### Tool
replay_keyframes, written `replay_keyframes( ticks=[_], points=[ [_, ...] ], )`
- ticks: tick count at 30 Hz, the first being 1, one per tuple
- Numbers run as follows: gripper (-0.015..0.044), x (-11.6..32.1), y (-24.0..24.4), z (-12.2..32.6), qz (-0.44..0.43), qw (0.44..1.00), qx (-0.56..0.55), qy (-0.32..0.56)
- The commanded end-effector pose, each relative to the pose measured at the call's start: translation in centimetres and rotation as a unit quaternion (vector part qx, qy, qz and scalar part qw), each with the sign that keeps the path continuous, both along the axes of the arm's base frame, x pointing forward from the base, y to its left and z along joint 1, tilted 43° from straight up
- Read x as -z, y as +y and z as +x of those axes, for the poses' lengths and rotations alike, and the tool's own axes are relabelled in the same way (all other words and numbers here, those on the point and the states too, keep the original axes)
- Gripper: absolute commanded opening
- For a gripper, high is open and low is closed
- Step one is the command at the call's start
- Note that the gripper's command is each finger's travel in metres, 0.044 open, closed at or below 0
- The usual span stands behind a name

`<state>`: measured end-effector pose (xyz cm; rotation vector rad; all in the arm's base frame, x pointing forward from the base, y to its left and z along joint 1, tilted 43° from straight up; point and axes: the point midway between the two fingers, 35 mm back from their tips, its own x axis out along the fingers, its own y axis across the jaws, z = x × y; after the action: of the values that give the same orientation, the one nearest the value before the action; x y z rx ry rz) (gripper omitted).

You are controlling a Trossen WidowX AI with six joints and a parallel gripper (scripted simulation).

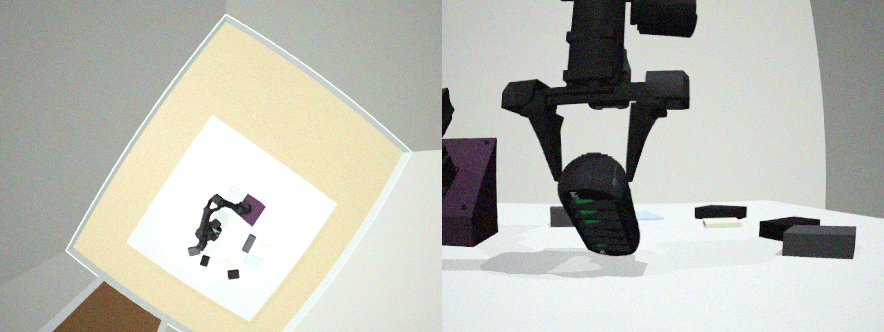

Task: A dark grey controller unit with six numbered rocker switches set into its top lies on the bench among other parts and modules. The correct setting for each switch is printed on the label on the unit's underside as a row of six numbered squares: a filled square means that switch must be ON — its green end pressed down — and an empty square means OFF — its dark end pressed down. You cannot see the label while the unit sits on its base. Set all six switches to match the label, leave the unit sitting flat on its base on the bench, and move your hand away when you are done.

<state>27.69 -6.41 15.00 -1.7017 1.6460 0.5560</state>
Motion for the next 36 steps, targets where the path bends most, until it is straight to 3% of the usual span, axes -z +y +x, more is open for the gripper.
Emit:
replay_keyframes(
  ticks=[1,36],
  points=[
    [0.0336,0.3,0.7,0.2,0.003,1.000,-0.002,0.000],
    [0.0336,0.8,3.5,0.4,0.004,1.000,-0.002,0.001]
  ],
)
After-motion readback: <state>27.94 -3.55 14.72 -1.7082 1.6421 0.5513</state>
